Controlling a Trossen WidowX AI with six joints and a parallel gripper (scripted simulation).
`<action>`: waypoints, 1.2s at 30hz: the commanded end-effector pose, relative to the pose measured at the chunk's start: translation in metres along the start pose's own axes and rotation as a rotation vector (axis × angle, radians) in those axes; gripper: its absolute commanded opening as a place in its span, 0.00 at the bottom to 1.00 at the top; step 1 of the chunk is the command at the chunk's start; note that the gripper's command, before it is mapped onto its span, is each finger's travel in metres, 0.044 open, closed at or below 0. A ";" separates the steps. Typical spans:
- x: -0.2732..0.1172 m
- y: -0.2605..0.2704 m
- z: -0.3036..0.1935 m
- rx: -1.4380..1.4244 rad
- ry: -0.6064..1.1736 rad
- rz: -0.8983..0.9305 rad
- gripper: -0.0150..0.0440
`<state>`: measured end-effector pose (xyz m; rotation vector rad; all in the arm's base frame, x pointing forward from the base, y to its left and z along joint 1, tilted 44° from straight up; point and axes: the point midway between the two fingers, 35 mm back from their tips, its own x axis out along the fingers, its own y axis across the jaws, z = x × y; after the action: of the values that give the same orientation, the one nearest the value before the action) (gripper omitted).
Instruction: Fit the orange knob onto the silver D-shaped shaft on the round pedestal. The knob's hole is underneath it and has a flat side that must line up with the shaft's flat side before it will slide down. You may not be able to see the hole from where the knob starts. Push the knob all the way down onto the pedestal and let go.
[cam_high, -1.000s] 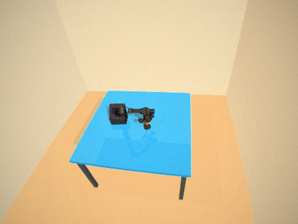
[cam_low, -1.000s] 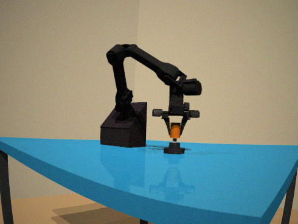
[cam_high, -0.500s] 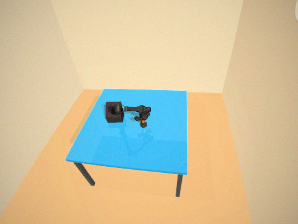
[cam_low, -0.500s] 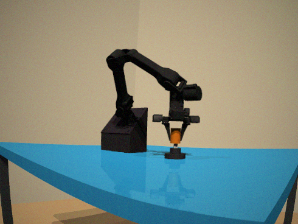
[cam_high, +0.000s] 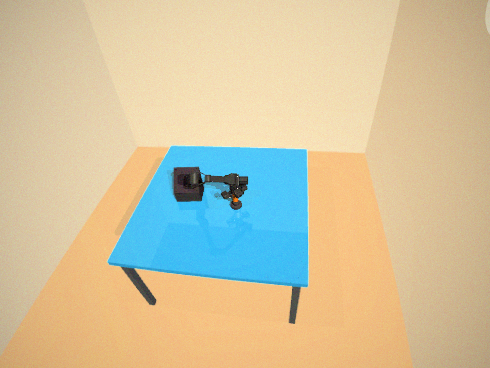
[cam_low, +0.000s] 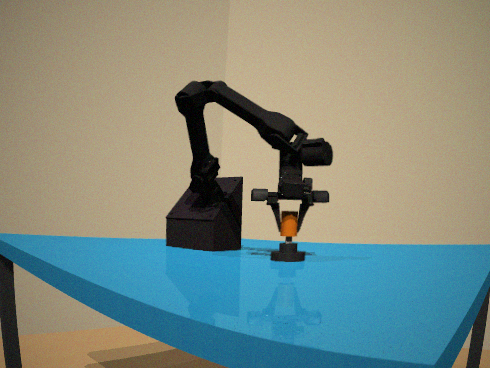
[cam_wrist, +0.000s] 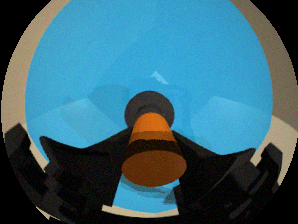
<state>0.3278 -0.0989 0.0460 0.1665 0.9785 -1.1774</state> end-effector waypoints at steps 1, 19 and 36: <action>0.000 0.001 0.000 -0.004 -0.004 0.003 0.25; -0.004 -0.001 -0.003 0.084 -0.003 0.003 0.25; -0.004 0.000 -0.001 0.206 -0.003 0.004 0.25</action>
<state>0.3250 -0.0975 0.0471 0.3268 0.8589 -1.2770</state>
